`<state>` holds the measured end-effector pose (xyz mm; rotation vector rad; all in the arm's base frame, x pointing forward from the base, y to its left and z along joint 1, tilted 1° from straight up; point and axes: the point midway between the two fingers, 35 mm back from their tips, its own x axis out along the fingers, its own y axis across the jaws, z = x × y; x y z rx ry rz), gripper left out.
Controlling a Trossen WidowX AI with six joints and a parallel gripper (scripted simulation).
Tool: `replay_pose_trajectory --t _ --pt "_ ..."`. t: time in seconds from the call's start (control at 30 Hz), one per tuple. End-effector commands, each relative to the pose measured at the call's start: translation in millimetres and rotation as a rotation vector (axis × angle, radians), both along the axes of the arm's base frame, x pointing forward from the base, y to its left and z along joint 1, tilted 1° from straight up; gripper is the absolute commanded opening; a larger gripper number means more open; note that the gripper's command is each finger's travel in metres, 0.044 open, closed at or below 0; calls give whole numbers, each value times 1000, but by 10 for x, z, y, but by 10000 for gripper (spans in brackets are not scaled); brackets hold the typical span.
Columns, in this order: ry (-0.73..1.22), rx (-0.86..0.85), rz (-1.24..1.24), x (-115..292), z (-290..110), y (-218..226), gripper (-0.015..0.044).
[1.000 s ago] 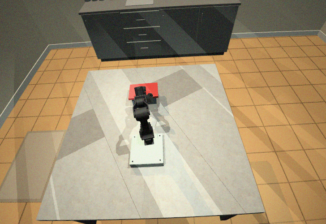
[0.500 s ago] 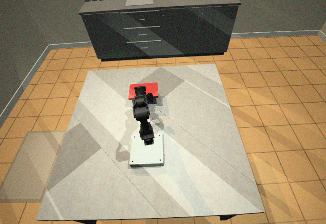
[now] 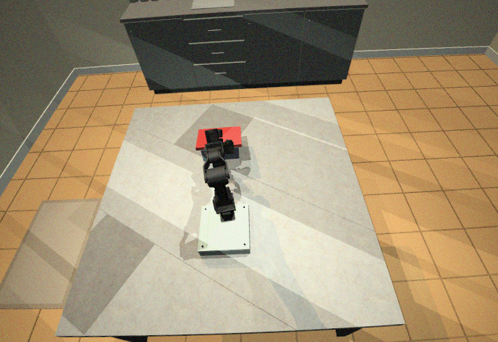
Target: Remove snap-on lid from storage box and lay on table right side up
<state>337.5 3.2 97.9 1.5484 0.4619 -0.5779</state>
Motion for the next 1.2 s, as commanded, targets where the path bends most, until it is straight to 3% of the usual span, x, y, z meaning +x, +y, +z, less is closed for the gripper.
replay_pose_trajectory --t 0.0,1.17 --pt "-6 -1 5 19 72 3 0" --pt "-8 -2 5 225 544 -20 0"
